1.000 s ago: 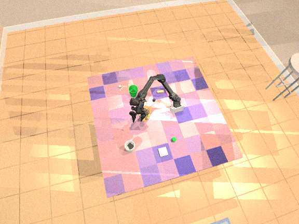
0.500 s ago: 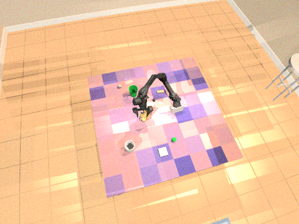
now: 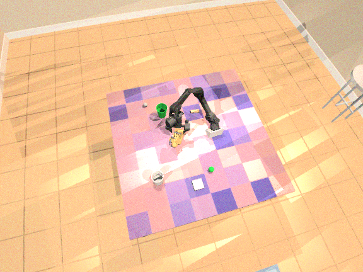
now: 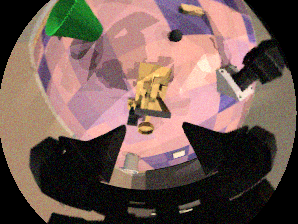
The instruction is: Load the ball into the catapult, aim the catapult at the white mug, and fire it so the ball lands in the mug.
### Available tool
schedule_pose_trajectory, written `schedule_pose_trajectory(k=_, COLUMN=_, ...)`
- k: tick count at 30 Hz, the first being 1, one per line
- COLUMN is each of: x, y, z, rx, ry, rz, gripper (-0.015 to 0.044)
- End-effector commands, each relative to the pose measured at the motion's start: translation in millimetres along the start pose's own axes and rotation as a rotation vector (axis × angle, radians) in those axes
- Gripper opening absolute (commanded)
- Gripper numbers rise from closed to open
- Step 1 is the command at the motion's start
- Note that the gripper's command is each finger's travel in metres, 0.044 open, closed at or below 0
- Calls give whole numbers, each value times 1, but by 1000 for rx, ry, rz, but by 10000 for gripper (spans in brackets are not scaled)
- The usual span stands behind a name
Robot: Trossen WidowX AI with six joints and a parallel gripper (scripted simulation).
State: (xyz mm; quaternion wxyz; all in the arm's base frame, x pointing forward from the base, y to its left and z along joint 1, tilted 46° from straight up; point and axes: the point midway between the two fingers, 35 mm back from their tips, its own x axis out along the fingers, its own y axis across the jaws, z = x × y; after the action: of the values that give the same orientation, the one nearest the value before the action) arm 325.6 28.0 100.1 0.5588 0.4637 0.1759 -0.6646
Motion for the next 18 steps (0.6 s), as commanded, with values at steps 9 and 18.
schedule_pose_trajectory(k=9, x=-19, y=-11, z=47, rx=212, ry=-190, rz=39, gripper=440)
schedule_pose_trajectory(k=18, x=26, y=-9, z=55, rx=213, ry=-191, rz=41, gripper=440)
